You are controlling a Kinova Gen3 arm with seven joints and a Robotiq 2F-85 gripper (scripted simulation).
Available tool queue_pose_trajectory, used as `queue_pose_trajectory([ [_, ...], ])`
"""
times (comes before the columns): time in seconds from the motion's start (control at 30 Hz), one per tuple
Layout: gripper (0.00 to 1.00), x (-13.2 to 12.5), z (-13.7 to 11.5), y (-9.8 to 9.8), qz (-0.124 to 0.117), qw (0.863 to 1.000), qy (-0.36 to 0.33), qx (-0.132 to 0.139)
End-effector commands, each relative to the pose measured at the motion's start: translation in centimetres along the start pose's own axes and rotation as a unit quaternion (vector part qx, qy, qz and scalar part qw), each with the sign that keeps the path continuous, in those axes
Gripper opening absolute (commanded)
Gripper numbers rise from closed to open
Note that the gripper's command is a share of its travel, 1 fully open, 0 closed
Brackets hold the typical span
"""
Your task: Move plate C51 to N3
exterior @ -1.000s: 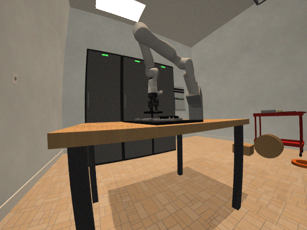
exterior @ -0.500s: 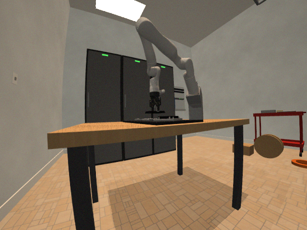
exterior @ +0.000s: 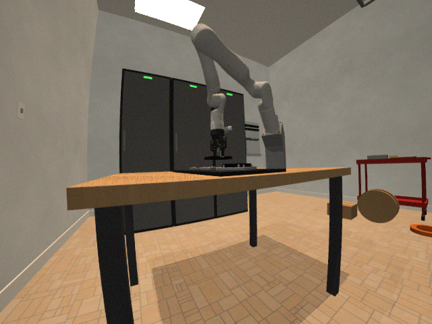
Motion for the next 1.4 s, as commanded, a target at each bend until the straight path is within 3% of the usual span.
queue_pose_trajectory([
  [0.0, 0.0, 0.0, 0.0, 0.0, 0.0, 1.0, 0.0, -0.001],
  [0.47, 0.0, 0.0, 0.0, -1.4, 0.0, 1.0, 0.0, -0.001],
  [1.37, 0.0, 0.0, 0.0, -2.2, 0.0, 1.0, 0.0, -0.001],
])
Point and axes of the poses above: the point where the finger pads meet when closed, its own y axis back along the fingers, its own x axis across the jaws, z = x × y, the point moved 5 cm from there along y, back along the fingers, and after that the axes turned 1 degree about -y, right-handed, at the moved point
